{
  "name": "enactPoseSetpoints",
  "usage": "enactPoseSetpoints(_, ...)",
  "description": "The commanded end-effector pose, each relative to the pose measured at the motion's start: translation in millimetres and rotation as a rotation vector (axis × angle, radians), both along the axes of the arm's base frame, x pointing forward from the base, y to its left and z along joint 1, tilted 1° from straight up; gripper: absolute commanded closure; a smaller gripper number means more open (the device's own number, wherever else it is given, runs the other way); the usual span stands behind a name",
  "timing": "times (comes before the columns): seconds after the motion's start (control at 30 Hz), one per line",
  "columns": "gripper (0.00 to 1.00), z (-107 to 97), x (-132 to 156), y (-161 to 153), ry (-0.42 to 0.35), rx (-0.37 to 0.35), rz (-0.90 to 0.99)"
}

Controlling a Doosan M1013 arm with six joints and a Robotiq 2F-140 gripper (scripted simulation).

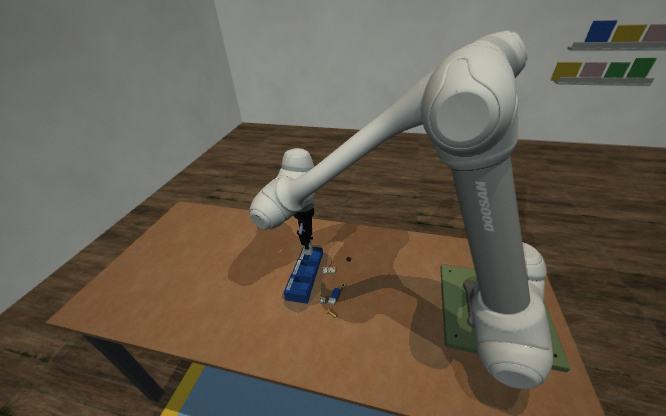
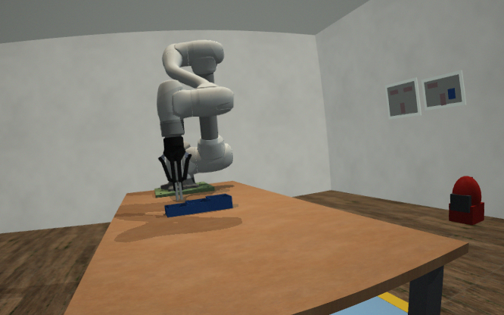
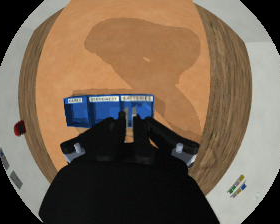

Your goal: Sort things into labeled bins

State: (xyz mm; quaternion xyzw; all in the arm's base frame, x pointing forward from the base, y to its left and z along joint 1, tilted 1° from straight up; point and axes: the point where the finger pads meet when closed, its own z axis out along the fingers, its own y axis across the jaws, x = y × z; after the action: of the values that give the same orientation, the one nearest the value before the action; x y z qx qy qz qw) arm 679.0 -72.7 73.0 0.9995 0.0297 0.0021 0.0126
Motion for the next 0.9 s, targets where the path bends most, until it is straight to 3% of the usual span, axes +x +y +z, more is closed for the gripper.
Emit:
enactPoseSetpoints(0.0,0.95,-6.7,0.1,-0.1,0.0,0.0,0.0)
enactPoseSetpoints(0.43,0.95,-36.0,0.2,-0.9,0.0,0.0,0.0)
enactPoseSetpoints(0.87,0.95,-36.8,0.2,-0.9,0.0,0.0,0.0)
